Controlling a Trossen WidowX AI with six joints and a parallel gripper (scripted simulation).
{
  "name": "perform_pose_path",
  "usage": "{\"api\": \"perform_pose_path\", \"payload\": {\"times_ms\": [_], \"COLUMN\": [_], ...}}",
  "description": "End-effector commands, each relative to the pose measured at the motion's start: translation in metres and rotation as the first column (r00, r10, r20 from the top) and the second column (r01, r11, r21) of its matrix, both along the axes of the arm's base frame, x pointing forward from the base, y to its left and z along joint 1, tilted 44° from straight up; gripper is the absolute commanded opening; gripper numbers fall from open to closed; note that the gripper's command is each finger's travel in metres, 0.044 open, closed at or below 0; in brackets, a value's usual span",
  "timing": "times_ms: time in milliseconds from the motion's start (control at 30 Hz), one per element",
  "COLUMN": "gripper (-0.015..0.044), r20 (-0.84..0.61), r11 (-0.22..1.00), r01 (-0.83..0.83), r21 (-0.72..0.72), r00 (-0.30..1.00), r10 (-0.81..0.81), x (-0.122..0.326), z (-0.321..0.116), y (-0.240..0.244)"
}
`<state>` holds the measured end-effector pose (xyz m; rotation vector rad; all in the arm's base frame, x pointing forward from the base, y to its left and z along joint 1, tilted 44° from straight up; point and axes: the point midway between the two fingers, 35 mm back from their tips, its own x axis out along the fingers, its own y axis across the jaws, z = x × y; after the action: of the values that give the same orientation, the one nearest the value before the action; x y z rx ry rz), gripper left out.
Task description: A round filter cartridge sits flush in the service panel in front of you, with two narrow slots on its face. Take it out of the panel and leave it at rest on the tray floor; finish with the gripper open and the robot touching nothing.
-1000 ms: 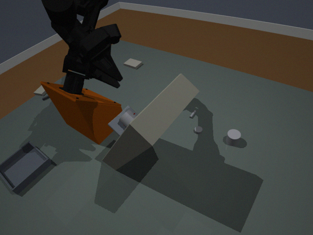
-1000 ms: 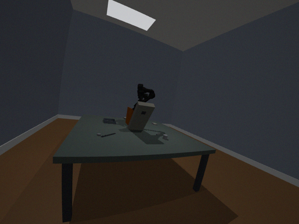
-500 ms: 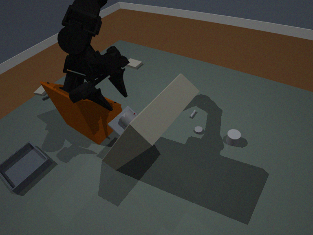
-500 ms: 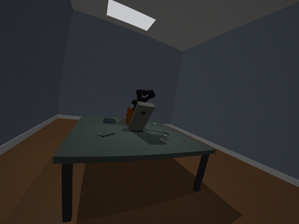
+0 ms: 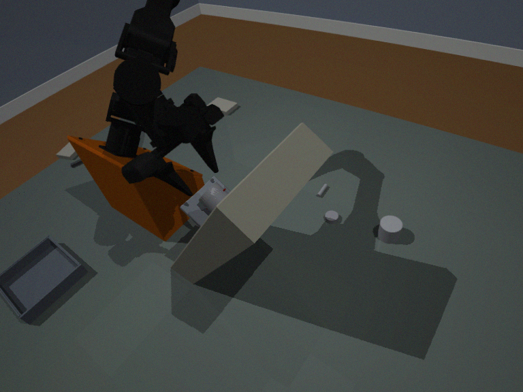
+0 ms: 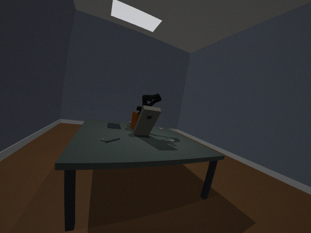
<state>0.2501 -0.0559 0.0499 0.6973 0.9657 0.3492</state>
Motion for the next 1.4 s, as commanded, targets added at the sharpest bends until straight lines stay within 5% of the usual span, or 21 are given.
{"api": "perform_pose_path", "payload": {"times_ms": [0, 633, 1100, 1367], "gripper": [0.0305, 0.0305, 0.0192, 0.0000], "r20": [-0.012, -0.007, 0.003, 0.002], "r11": [1.000, 1.000, 1.000, 1.000], "r01": [0.001, 0.001, -0.001, 0.000], "r21": [0.006, 0.011, 0.006, 0.004], "r00": [1.000, 1.000, 1.000, 1.000], "r10": [-0.001, -0.001, 0.001, 0.000], "x": [0.002, 0.016, 0.016, 0.023], "z": [-0.006, -0.022, -0.018, -0.011], "y": [0.004, 0.021, 0.019, 0.012]}}
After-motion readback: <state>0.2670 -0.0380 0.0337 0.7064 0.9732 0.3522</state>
